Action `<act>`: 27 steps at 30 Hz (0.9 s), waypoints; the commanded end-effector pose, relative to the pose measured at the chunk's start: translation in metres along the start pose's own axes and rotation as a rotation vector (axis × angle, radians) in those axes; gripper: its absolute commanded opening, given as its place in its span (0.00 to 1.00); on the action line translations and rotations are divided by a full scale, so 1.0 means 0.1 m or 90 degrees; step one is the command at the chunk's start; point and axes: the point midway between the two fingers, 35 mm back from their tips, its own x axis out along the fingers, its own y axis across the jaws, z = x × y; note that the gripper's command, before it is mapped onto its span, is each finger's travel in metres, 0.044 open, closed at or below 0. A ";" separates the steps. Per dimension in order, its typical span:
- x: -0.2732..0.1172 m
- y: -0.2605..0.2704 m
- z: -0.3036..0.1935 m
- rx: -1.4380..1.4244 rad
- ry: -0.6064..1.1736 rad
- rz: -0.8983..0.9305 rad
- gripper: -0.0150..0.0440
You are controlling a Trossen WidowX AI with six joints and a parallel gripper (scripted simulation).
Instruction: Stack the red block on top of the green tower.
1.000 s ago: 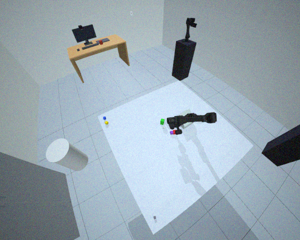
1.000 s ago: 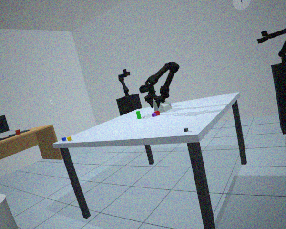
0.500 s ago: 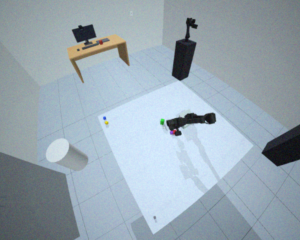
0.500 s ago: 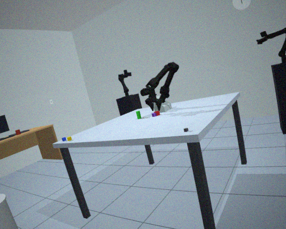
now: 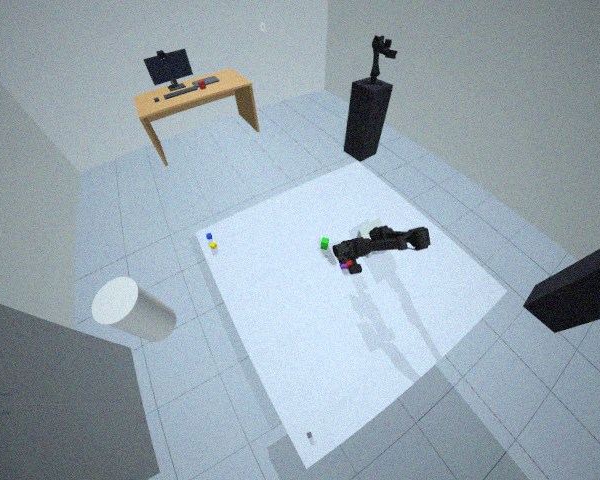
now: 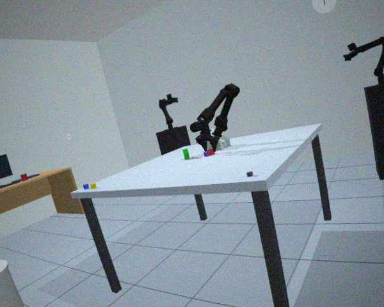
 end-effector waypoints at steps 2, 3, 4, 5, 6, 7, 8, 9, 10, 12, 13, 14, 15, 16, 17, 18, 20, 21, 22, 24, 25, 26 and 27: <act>0.09 -0.01 -0.03 0.005 0.005 0.002 1.00; 0.10 -0.01 -0.04 0.005 0.005 0.002 1.00; 0.11 -0.01 -0.04 0.005 0.006 0.002 1.00; 0.11 -0.01 -0.04 0.005 0.006 0.002 1.00; 0.11 -0.01 -0.04 0.005 0.006 0.002 1.00; 0.11 -0.01 -0.04 0.005 0.006 0.002 1.00; 0.11 -0.01 -0.04 0.005 0.006 0.002 1.00; 0.11 -0.01 -0.04 0.005 0.006 0.002 1.00; 0.11 -0.01 -0.04 0.005 0.006 0.002 1.00; 0.11 -0.01 -0.04 0.005 0.006 0.002 1.00; 0.11 -0.01 -0.04 0.005 0.006 0.002 1.00; 0.11 -0.01 -0.04 0.005 0.006 0.002 1.00; 0.11 -0.01 -0.04 0.005 0.006 0.002 1.00; 0.11 -0.01 -0.04 0.005 0.006 0.002 1.00; 0.11 -0.01 -0.04 0.005 0.006 0.002 1.00; 0.10 -0.01 -0.04 0.005 0.006 0.002 1.00; 0.10 -0.01 -0.04 0.005 0.006 0.002 0.91; 0.10 -0.01 -0.04 0.005 0.006 0.002 0.87; 0.10 -0.01 -0.04 0.005 0.006 0.002 0.82; 0.10 -0.01 -0.04 0.005 0.006 0.002 0.73; 0.10 -0.01 -0.04 0.005 0.006 0.002 0.69; 0.10 -0.01 -0.04 0.005 0.006 0.002 0.64; 0.10 -0.01 -0.04 0.005 0.006 0.002 0.60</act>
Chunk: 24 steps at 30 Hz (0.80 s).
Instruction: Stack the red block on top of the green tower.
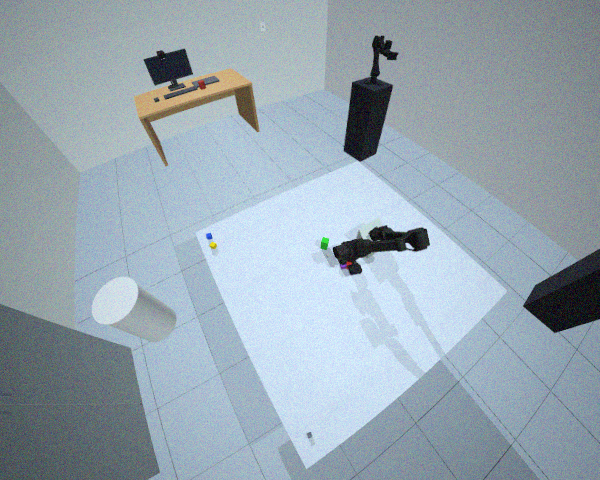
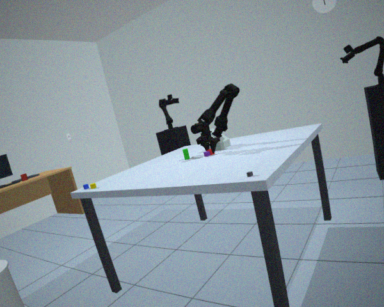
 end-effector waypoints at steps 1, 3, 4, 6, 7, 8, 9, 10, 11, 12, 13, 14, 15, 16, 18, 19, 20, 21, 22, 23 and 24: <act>0.00 0.00 -0.01 0.002 0.001 0.002 0.56; 0.00 0.00 -0.01 0.002 0.001 0.002 0.50; 0.00 0.00 -0.01 0.002 0.001 0.002 0.49; 0.00 0.00 -0.01 0.002 0.001 0.002 0.47; 0.00 0.00 -0.01 0.002 0.001 0.002 0.45; 0.00 0.00 -0.01 0.002 0.001 0.002 0.44; -0.01 0.00 0.00 0.002 0.001 0.002 0.40; -0.02 0.00 0.00 0.002 0.001 0.002 0.35; -0.04 0.00 0.00 0.002 0.001 0.002 0.31; -0.07 0.00 0.00 0.002 0.001 0.002 0.26; -0.10 0.00 0.00 0.002 0.000 0.001 0.25; -0.14 0.00 0.01 0.002 0.000 0.001 0.25; -0.18 0.00 0.01 0.002 0.000 0.001 0.25; -0.23 0.00 0.01 0.002 0.000 0.001 0.25; -0.32 0.00 0.01 0.002 0.000 0.001 0.25; -0.37 0.00 0.01 0.002 0.000 0.001 0.25; -0.42 0.00 0.01 0.002 0.000 0.000 0.25; -0.47 0.00 0.01 0.002 0.000 0.000 0.25; -0.52 0.00 0.01 0.002 0.000 0.000 0.25; -0.57 0.00 0.01 0.002 0.000 0.000 0.25; -0.62 0.00 0.01 0.002 0.000 0.000 0.25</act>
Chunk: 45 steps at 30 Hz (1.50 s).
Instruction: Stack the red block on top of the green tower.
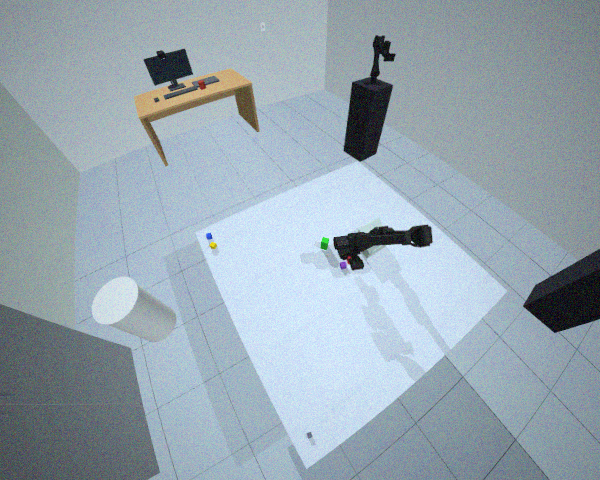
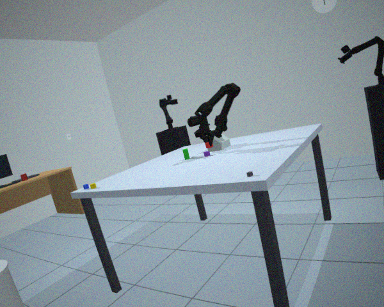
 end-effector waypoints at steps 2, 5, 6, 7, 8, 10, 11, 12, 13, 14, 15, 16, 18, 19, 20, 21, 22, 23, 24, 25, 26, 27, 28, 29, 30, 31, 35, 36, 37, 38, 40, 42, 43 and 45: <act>-0.23 0.00 0.01 -0.004 -0.003 -0.002 0.25; -0.38 0.00 0.01 -0.004 -0.003 -0.003 0.25; -0.43 0.00 0.01 -0.004 -0.003 -0.003 0.25; -0.48 0.00 0.01 -0.004 -0.003 -0.003 0.25; -0.53 0.00 0.01 -0.004 -0.003 -0.003 0.25; -0.63 0.00 0.01 -0.004 -0.003 -0.003 0.25; -0.67 0.00 0.01 -0.004 -0.003 -0.003 0.25; -0.69 0.00 0.01 -0.004 -0.003 -0.003 0.25; -0.70 0.00 0.01 -0.004 -0.003 -0.003 0.25; -0.70 0.00 0.01 -0.004 -0.003 -0.003 0.25; -0.70 0.00 0.01 -0.004 -0.003 -0.003 0.25; -0.67 0.00 0.01 -0.001 -0.005 -0.001 0.25; -0.70 0.00 0.01 -0.004 -0.003 -0.003 0.25; -0.70 0.00 0.01 -0.004 -0.003 -0.003 0.25; -0.70 0.00 0.02 -0.004 -0.003 -0.003 0.25; -0.71 -0.01 0.04 -0.004 -0.003 -0.003 0.25; -0.71 -0.03 0.06 -0.004 -0.003 -0.004 0.25; -0.72 -0.06 0.10 -0.004 -0.003 -0.004 0.25; -0.73 -0.08 0.13 -0.004 -0.004 -0.005 0.25; -0.74 -0.11 0.17 -0.004 -0.004 -0.005 0.25; -0.75 -0.14 0.20 -0.004 -0.004 -0.005 0.25; -0.75 -0.16 0.23 -0.004 -0.005 -0.006 0.25; -0.76 -0.19 0.26 -0.004 -0.005 -0.006 0.25; -0.76 -0.22 0.30 -0.004 -0.005 -0.007 0.25; -0.77 -0.25 0.33 -0.004 -0.006 -0.007 0.25; -0.77 -0.28 0.36 -0.004 -0.006 -0.007 0.25; -0.79 -0.41 0.49 -0.004 -0.007 -0.008 0.25; -0.79 -0.44 0.52 -0.004 -0.007 -0.008 0.25; -0.80 -0.48 0.54 -0.004 -0.007 -0.009 0.25; -0.80 -0.51 0.57 -0.004 -0.007 -0.009 0.25; -0.80 -0.59 0.63 -0.003 -0.008 -0.010 0.25; -0.81 -0.67 0.68 0.000 -0.009 -0.013 0.25; -0.81 -0.72 0.71 0.001 -0.009 -0.014 0.25; -0.81 -0.80 0.75 0.003 -0.010 -0.015 0.25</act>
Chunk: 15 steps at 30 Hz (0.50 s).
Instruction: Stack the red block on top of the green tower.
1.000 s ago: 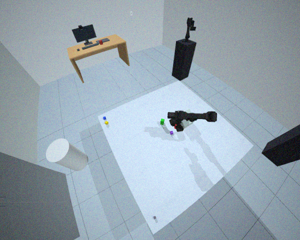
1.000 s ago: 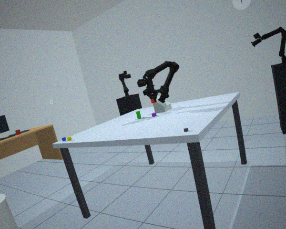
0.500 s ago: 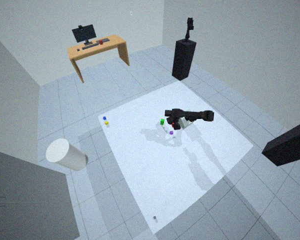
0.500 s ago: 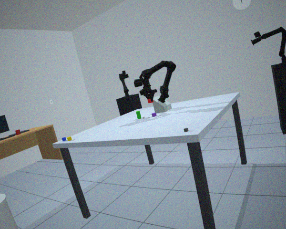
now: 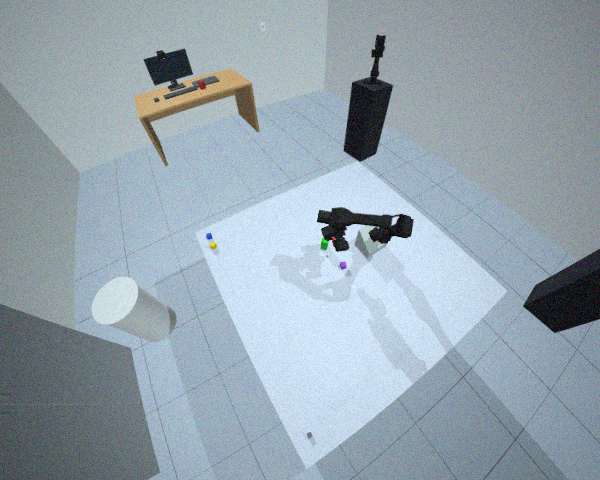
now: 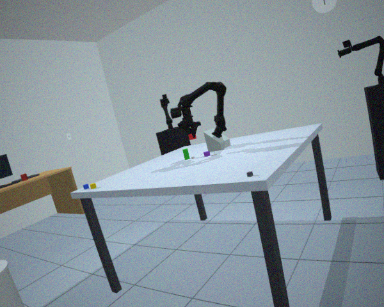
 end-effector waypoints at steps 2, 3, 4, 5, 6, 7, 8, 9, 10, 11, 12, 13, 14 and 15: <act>0.00 -0.20 0.13 -0.001 -0.003 -0.006 0.25; 0.00 -0.24 0.15 -0.001 -0.003 -0.006 0.25; 0.01 -0.28 0.17 -0.001 -0.003 -0.006 0.25; 0.01 -0.31 0.19 -0.001 -0.002 -0.005 0.25; 0.02 -0.35 0.21 -0.002 -0.002 -0.005 0.25; 0.02 -0.39 0.23 -0.002 -0.001 -0.004 0.25; 0.03 -0.43 0.25 -0.003 -0.001 -0.004 0.25; 0.04 -0.47 0.27 -0.004 -0.001 -0.003 0.25; 0.04 -0.51 0.30 -0.005 -0.001 -0.002 0.25; 0.05 -0.55 0.32 -0.006 -0.001 -0.001 0.25; 0.06 -0.59 0.34 -0.007 0.000 0.000 0.25; 0.07 -0.63 0.36 -0.008 0.000 0.001 0.25; 0.08 -0.66 0.37 -0.009 -0.001 0.002 0.25; 0.08 -0.68 0.38 -0.010 -0.001 0.002 0.25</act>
